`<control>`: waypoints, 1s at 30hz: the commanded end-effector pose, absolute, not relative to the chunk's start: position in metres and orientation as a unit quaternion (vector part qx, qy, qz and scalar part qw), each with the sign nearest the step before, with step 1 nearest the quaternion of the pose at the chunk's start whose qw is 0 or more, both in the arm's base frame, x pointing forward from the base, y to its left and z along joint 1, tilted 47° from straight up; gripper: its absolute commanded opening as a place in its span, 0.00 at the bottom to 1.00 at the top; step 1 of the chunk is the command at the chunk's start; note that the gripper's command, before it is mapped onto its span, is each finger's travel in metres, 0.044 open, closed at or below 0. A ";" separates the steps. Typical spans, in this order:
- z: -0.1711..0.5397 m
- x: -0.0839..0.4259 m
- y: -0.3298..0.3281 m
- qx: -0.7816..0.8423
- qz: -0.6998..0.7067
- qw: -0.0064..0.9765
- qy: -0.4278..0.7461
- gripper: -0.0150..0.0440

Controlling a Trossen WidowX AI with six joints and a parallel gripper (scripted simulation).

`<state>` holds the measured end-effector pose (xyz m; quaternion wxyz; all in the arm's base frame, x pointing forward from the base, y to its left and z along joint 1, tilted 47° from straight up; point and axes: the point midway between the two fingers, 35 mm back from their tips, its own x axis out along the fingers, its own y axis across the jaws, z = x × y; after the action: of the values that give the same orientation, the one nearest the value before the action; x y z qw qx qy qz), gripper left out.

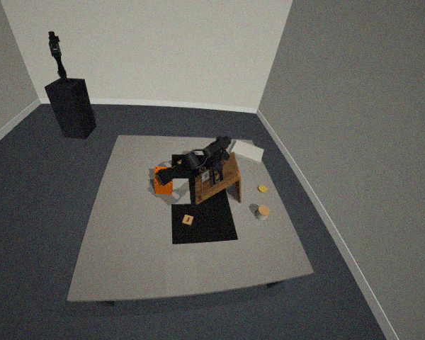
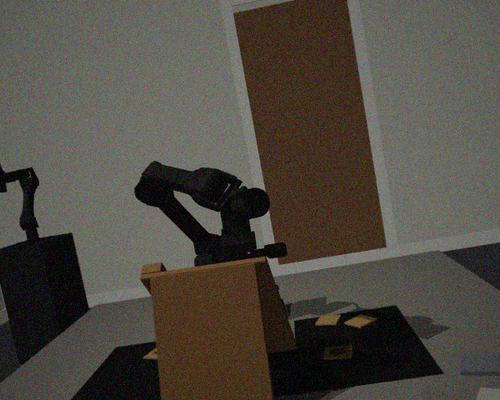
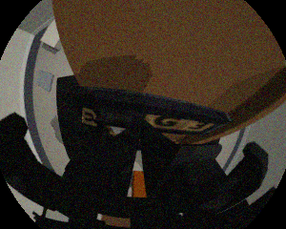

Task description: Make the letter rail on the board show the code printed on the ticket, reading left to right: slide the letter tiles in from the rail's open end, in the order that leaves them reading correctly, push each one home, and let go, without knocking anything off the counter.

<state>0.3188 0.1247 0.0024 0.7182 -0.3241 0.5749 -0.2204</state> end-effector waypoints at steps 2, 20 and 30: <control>0.006 0.312 0.128 -0.323 -0.222 0.719 0.574 0.25; 0.039 0.281 0.149 -0.349 -0.201 0.754 0.519 0.43; 0.117 0.198 0.167 -0.382 -0.098 0.868 0.303 0.88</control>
<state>0.2142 0.1718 0.1059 0.8485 -0.3805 0.3483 -0.1181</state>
